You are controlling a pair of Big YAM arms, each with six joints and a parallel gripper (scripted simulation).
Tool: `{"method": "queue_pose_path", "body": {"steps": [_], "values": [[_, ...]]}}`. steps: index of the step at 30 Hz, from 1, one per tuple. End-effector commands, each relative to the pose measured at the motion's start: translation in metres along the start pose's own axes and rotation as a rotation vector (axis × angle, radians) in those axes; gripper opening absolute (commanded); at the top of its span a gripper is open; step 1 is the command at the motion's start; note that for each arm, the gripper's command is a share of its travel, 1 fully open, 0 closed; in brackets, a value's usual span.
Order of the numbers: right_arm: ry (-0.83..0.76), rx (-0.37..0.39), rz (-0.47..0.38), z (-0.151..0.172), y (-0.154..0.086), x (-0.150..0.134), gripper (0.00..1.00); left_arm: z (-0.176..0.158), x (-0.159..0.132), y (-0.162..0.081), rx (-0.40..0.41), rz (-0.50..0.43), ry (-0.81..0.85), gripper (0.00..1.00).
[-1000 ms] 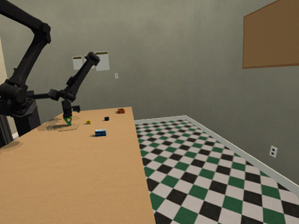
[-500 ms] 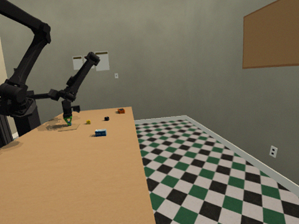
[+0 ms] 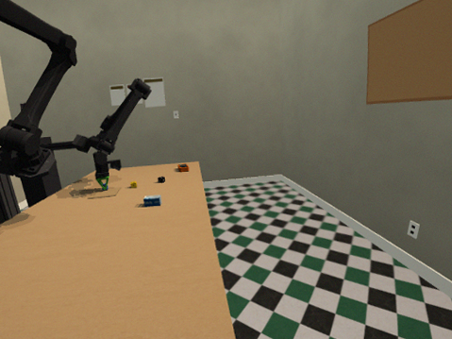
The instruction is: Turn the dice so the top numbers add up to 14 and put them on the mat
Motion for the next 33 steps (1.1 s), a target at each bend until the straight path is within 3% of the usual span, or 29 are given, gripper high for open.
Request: {"method": "queue_pose_path", "body": {"steps": [1, 33], "values": [[0.008, -0.003, -0.053, -0.0014, -0.0091, 0.0215, 1.00, -0.0078, -0.0005, 0.0007, -0.017, -0.006, -0.010, 0.26], [0.008, -0.003, -0.053, -0.0014, -0.0091, 0.0215, 1.00, -0.0036, -0.0056, 0.0000, -0.011, -0.007, -0.001, 0.26]]}}
Point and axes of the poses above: on each arm, the point where the finger pads meet when closed, its own y axis out along the fingers, its own z axis across the jaws, x = y × z, the point moved 1 cm from there along -y, back along the fingers, and after that the axes turned 4 degrees about y, right-handed, at the moved point
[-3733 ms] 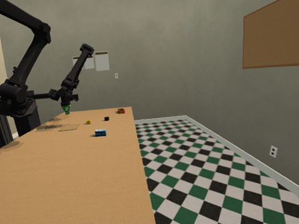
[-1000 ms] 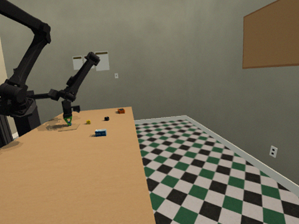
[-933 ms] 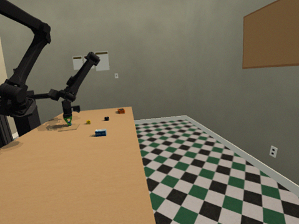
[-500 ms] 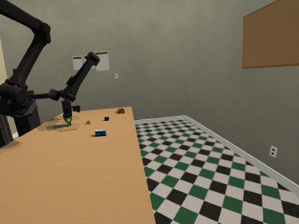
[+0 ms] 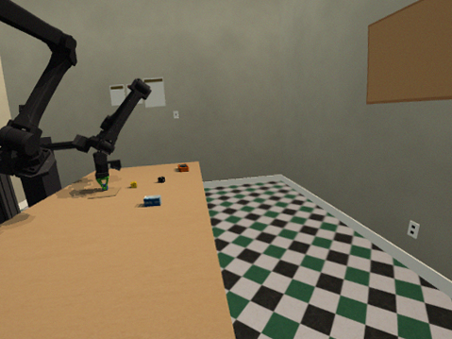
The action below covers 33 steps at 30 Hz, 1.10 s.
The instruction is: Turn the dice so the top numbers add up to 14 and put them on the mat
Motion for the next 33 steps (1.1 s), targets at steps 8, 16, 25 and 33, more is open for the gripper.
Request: {"method": "queue_pose_path", "body": {"steps": [8, 16, 25, 33], "values": [[0.008, -0.003, -0.053, -0.0014, -0.0091, 0.0215, 1.00, -0.0024, -0.0055, -0.0008, -0.011, -0.008, 0.001, 0.26], [0.008, -0.003, -0.053, -0.0014, -0.0091, 0.0215, 1.00, -0.0024, -0.0055, -0.0008, -0.011, -0.008, 0.001, 0.26], [0.008, -0.003, -0.053, -0.0014, -0.0091, 0.0215, 1.00, -0.0024, -0.0055, -0.0008, -0.011, -0.008, 0.001, 0.26], [0.008, -0.003, -0.053, -0.0014, -0.0091, 0.0215, 1.00, -0.0034, -0.0053, 0.0011, -0.014, -0.007, -0.007, 0.26]]}}
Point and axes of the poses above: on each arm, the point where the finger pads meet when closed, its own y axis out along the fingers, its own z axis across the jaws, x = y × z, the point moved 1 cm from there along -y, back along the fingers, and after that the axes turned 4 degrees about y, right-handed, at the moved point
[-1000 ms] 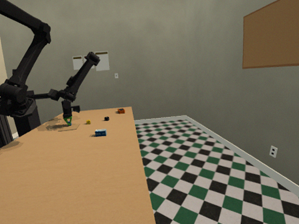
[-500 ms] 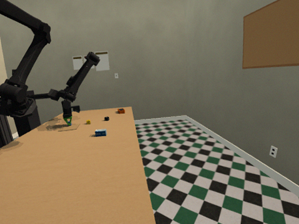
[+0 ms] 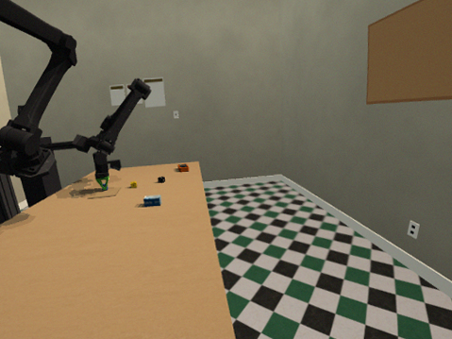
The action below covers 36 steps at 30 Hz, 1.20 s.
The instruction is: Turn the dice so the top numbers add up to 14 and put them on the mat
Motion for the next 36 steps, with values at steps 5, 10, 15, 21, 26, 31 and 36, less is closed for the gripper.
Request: {"method": "queue_pose_path", "body": {"steps": [5, 10, 15, 21, 26, 31, 36], "values": [[0.008, -0.003, -0.053, -0.0014, -0.0091, 0.0215, 1.00, -0.0022, -0.0019, 0.0053, -0.005, 0.001, -0.006, 0.26], [0.008, -0.003, -0.053, -0.0014, -0.0091, 0.0215, 1.00, -0.0021, -0.0009, 0.0072, -0.002, 0.003, -0.006, 0.26], [0.008, -0.003, -0.053, -0.0014, -0.0091, 0.0215, 1.00, -0.0004, -0.0015, 0.0079, 0.000, 0.002, -0.003, 0.26], [0.008, -0.003, -0.053, -0.0014, -0.0091, 0.0215, 1.00, -0.0009, -0.0007, 0.0074, -0.002, 0.002, -0.005, 0.26], [0.008, -0.003, -0.053, -0.0014, -0.0091, 0.0215, 1.00, -0.0009, -0.0007, 0.0074, -0.002, 0.002, -0.005, 0.26], [0.008, -0.003, -0.053, -0.0014, -0.0091, 0.0215, 1.00, -0.0009, -0.0007, 0.0074, -0.002, 0.002, -0.005, 0.26], [0.008, -0.003, -0.053, -0.0014, -0.0091, 0.0215, 1.00, -0.0009, -0.0007, 0.0074, -0.002, 0.002, -0.005, 0.26]]}}
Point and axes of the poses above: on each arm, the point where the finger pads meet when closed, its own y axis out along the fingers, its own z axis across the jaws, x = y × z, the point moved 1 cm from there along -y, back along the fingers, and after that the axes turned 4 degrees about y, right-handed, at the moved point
